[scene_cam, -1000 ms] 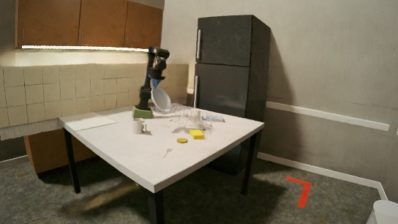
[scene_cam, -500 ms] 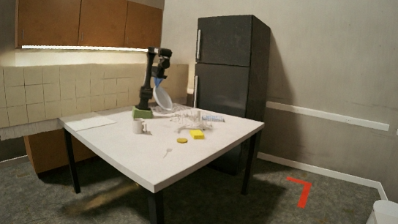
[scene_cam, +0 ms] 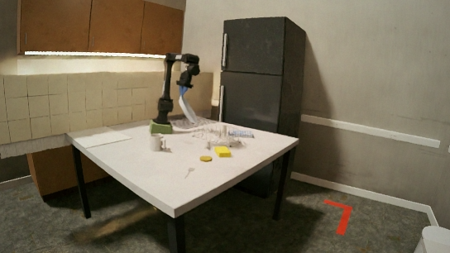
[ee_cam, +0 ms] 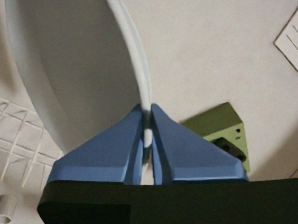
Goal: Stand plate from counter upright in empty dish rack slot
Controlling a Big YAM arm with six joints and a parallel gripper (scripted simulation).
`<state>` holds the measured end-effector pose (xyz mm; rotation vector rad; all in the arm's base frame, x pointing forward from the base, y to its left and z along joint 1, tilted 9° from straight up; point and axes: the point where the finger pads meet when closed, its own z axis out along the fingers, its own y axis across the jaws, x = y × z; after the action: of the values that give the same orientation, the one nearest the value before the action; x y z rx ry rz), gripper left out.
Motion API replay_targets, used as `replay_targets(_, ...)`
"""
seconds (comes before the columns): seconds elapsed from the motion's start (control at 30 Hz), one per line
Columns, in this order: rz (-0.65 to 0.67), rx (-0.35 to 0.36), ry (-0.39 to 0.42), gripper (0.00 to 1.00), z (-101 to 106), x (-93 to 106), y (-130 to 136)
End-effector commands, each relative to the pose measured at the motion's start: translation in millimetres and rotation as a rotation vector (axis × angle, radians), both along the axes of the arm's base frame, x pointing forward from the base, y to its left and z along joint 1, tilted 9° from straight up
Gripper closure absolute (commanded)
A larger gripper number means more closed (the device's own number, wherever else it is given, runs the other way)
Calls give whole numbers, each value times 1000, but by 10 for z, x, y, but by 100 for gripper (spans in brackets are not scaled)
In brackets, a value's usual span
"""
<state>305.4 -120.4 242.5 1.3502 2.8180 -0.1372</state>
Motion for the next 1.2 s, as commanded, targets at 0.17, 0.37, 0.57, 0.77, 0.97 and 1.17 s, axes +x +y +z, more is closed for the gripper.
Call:
replay_targets(0.17,223,-93,-91,100,168,112,237)
replay_targets(0.37,333,-142,-115,100,210,152,360)
replay_targets(0.57,518,-223,-156,100,281,217,566)
replay_targets(0.77,728,-316,-202,100,362,291,802)
replay_targets(0.97,878,-383,-235,100,421,344,970)
replay_targets(1.17,1087,-477,-280,100,503,417,1203)
